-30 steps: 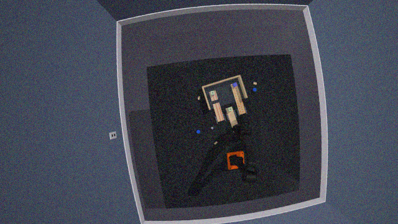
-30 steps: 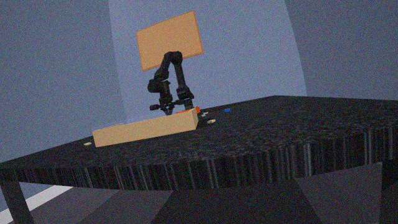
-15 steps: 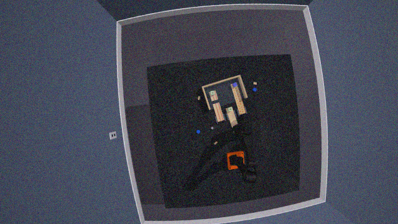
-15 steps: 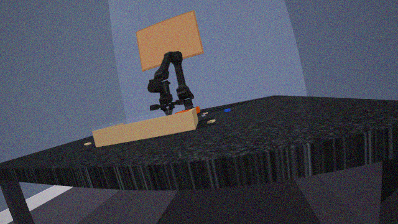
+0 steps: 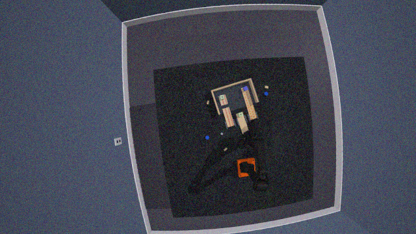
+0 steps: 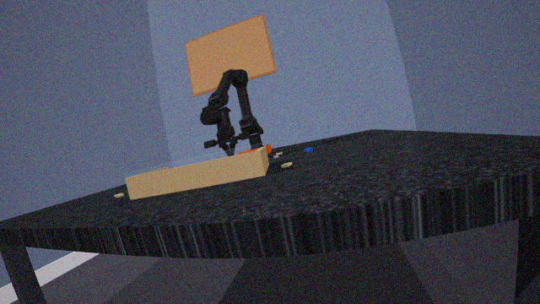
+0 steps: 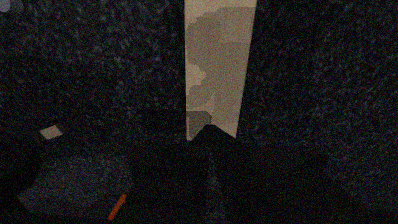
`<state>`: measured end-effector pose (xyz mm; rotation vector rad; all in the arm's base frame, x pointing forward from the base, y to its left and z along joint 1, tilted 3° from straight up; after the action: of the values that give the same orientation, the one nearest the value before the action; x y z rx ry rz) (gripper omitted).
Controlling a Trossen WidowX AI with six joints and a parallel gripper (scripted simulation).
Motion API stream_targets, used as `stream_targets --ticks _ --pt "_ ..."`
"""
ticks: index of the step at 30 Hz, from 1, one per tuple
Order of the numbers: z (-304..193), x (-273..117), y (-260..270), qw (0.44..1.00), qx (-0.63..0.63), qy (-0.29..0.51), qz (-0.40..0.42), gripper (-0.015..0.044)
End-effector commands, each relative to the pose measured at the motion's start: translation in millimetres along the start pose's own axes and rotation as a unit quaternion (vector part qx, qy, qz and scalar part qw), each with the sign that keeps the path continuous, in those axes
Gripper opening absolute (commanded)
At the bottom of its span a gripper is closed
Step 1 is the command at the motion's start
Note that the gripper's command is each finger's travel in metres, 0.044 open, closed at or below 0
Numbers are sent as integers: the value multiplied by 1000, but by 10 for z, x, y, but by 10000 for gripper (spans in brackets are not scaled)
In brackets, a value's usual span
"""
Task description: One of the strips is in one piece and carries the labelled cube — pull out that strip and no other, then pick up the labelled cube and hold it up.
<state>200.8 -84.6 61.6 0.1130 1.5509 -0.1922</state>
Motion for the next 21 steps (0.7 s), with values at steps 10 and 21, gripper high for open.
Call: stream_targets --ticks 10,21 --pt "225 -294 47 998 61 -12 -2 105" --pt "562 -368 142 998 67 -13 -1 394"
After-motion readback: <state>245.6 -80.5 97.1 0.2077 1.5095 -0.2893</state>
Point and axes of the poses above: the point midway between the two fingers, 35 mm back from their tips, its own x axis out along the fingers, its own y axis across the jaws, z = x × y, the point moved 4 cm from there along -x, back along the fingers, and after that the axes turned 15 degrees about x, right-handed, at the moved point
